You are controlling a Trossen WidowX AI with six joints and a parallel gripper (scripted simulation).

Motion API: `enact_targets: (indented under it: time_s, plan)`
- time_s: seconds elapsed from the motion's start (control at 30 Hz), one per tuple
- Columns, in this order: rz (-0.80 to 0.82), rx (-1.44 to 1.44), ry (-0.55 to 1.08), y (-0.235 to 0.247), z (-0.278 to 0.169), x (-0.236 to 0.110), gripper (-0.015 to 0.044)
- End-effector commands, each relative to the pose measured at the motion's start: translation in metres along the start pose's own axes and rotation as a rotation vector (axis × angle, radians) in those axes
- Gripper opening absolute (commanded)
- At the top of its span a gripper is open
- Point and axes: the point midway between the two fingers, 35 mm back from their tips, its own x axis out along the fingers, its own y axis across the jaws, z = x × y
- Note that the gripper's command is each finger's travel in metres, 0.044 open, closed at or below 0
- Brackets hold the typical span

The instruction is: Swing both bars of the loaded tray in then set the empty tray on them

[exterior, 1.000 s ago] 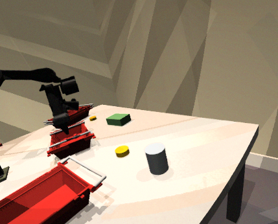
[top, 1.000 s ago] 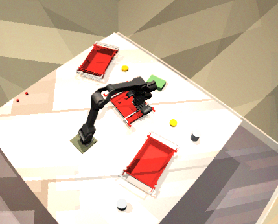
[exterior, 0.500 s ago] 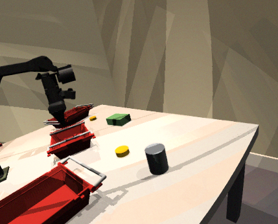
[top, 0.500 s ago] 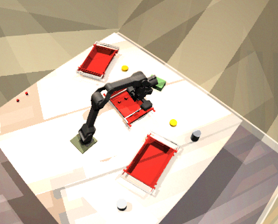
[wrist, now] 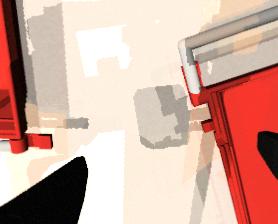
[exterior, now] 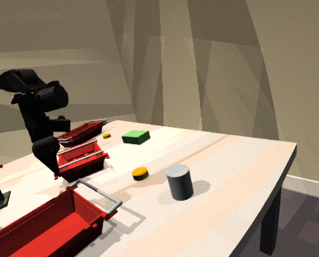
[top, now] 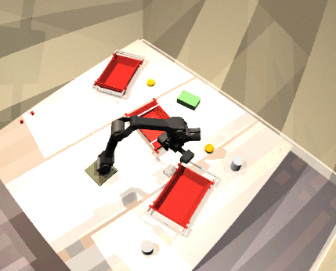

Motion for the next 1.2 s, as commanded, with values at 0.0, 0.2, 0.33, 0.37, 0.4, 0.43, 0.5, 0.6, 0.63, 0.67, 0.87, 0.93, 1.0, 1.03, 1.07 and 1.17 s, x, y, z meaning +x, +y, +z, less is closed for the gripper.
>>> enact_targets:
  time_s: [0.0, 0.2, 0.33, 0.37, 0.4, 0.43, 0.5, 0.6, 0.63, 0.67, 0.87, 0.93, 1.0, 1.03, 1.07, 1.17]
  plan:
    - [-0.013, -0.098, 0.003, -0.038, -0.059, 0.008, 0.044]
    - [-0.011, -0.185, 0.013, -0.062, -0.12, 0.02, 0.044]
    - [-0.011, -0.185, 0.013, -0.062, -0.12, 0.02, 0.044]
    - [-0.011, -0.185, 0.013, -0.062, -0.12, 0.02, 0.044]
    - [-0.011, -0.185, 0.013, -0.062, -0.12, 0.02, 0.044]
    - [-0.011, -0.185, 0.013, -0.062, -0.12, 0.021, 0.044]
    - [-0.011, -0.185, 0.013, -0.063, -0.12, 0.024, 0.044]
    - [-0.011, -0.185, 0.013, -0.064, -0.12, 0.034, 0.044]
    - [-0.011, -0.185, 0.013, -0.064, -0.12, 0.038, 0.044]
    - [-0.011, -0.185, 0.013, -0.065, -0.12, 0.042, 0.044]
    - [-0.011, -0.185, 0.013, -0.066, -0.12, 0.067, 0.044]
    - [-0.011, -0.185, 0.013, -0.065, -0.12, 0.075, 0.044]
    - [-0.011, -0.185, 0.013, -0.065, -0.12, 0.083, 0.044]
    - [-0.011, -0.185, 0.013, -0.065, -0.12, 0.087, 0.044]
    - [-0.011, -0.185, 0.013, -0.065, -0.121, 0.091, 0.044]
    - [-0.011, -0.185, 0.013, -0.063, -0.121, 0.103, 0.044]
